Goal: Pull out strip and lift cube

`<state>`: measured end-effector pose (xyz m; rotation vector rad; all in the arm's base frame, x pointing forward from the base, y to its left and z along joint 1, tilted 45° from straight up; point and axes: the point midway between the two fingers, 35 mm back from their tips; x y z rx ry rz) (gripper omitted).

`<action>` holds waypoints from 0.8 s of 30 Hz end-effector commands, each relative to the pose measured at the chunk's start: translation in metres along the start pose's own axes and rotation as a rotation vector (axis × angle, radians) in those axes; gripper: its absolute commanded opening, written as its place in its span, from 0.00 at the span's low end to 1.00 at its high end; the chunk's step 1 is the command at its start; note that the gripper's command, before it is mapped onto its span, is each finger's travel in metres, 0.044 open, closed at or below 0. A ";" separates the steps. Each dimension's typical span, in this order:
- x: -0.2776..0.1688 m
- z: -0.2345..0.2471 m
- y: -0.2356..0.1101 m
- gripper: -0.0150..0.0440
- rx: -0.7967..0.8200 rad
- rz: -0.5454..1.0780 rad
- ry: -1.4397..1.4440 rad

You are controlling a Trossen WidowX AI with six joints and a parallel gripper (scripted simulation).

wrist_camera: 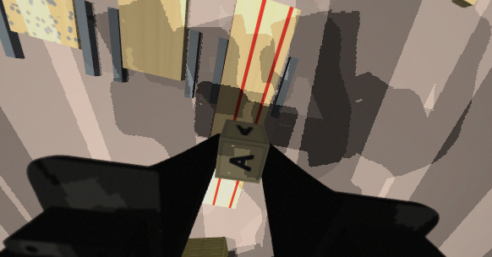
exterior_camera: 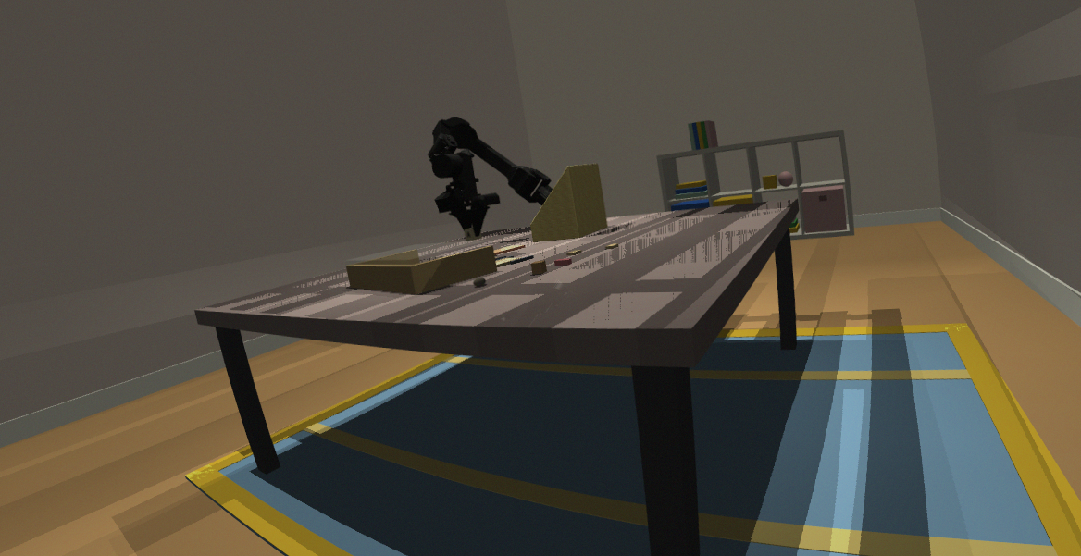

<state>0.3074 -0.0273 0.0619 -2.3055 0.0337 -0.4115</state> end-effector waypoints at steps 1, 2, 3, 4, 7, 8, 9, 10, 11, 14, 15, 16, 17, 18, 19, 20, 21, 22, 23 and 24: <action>-0.011 -0.001 0.001 0.25 0.002 0.001 0.005; -0.011 -0.001 0.001 0.25 0.002 0.001 0.005; -0.011 -0.001 0.000 0.25 0.002 0.001 0.005; -0.011 -0.001 -0.003 0.25 0.003 0.001 0.005; -0.011 -0.001 -0.020 0.25 0.004 0.002 0.005; -0.011 -0.001 -0.026 0.25 0.004 0.002 0.005; -0.011 -0.001 -0.031 0.25 0.004 0.002 0.005; -0.011 -0.001 -0.034 0.25 0.004 0.002 0.005; -0.011 -0.001 -0.035 0.25 0.004 0.002 0.005; -0.011 -0.001 -0.035 0.25 0.004 0.002 0.005; -0.011 -0.001 -0.035 0.25 0.004 0.002 0.005; -0.011 -0.001 -0.035 0.25 0.004 0.002 0.005; -0.011 -0.001 -0.035 0.25 0.004 0.002 0.005; -0.011 -0.001 -0.035 0.25 0.004 0.002 0.005; -0.011 -0.001 -0.035 0.25 0.004 0.002 0.005; -0.011 -0.001 -0.035 0.25 0.004 0.002 0.005; -0.011 -0.001 -0.035 0.25 0.004 0.002 0.005; -0.011 -0.001 -0.035 0.25 0.004 0.002 0.005; -0.011 -0.001 -0.035 0.25 0.004 0.002 0.005; -0.011 -0.001 -0.035 0.25 0.004 0.002 0.005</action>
Point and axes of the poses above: the point midway between the two fingers, 35 mm back from their tips, its own y axis out along the fingers, its own z axis across the jaws, x = y × z, and after that the axes turned 9 degrees about y, right-handed
